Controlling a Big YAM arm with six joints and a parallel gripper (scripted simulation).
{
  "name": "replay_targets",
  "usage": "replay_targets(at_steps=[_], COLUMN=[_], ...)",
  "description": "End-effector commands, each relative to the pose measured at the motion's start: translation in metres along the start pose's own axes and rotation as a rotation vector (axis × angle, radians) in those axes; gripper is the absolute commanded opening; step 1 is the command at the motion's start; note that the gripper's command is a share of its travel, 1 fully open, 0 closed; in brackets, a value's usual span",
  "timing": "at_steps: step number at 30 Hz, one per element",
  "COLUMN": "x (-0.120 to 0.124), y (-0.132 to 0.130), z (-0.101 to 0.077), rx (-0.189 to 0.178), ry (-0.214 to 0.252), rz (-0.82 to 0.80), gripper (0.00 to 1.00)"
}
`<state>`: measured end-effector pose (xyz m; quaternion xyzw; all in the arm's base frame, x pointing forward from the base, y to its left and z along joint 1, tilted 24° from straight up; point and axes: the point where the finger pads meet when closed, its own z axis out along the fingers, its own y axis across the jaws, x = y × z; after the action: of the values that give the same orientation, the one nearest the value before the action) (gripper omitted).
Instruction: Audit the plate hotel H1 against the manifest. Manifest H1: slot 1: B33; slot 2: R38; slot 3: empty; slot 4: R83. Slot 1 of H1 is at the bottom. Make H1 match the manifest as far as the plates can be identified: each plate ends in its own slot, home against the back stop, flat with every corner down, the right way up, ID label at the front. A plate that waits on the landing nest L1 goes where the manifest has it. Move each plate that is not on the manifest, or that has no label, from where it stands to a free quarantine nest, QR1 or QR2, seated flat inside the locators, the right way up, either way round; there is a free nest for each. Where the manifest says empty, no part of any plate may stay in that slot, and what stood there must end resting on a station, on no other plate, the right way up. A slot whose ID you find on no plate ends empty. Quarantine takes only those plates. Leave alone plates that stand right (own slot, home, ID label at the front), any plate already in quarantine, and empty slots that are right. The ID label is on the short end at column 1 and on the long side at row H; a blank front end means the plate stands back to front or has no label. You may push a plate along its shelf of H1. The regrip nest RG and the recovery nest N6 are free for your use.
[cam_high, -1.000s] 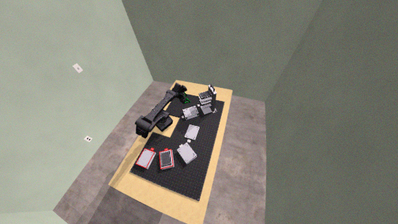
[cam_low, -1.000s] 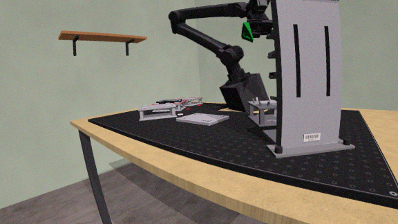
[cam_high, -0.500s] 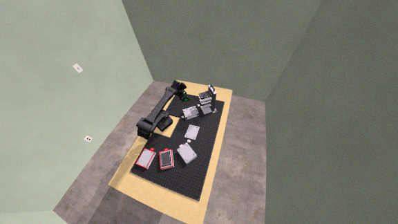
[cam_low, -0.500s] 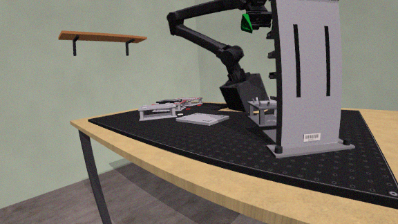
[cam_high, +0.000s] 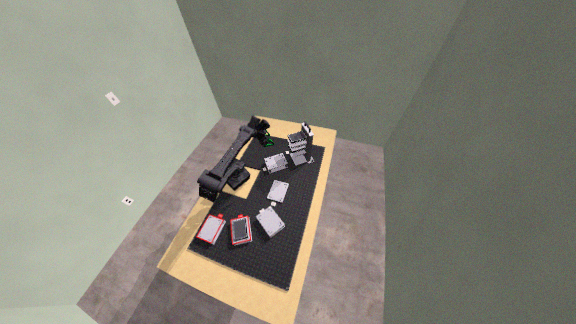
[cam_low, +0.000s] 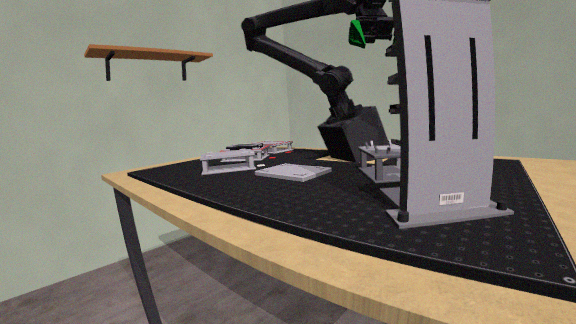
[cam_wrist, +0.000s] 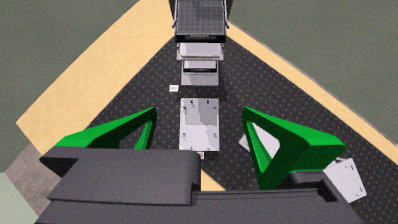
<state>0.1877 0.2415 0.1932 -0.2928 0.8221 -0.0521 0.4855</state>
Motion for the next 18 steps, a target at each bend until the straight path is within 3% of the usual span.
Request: replay_targets(at_steps=[1, 3, 6, 16, 17, 18], x=[-0.020, -0.020, -0.006, -0.011, -0.028, -0.026], y=[-0.001, -0.001, -0.001, -0.001, -0.002, -0.002], z=[-0.006, -0.006, 0.007, 0.020, 0.017, 0.020], rx=[-0.008, -0.008, 0.004, 0.004, -0.001, 0.000], ry=[-0.026, -0.026, -0.005, -0.008, -0.028, -0.025], rz=[0.045, 0.045, 0.020, 0.021, 0.044, 0.040], gripper=[1.00, 1.00, 1.00, 1.00, 1.00, 1.00])
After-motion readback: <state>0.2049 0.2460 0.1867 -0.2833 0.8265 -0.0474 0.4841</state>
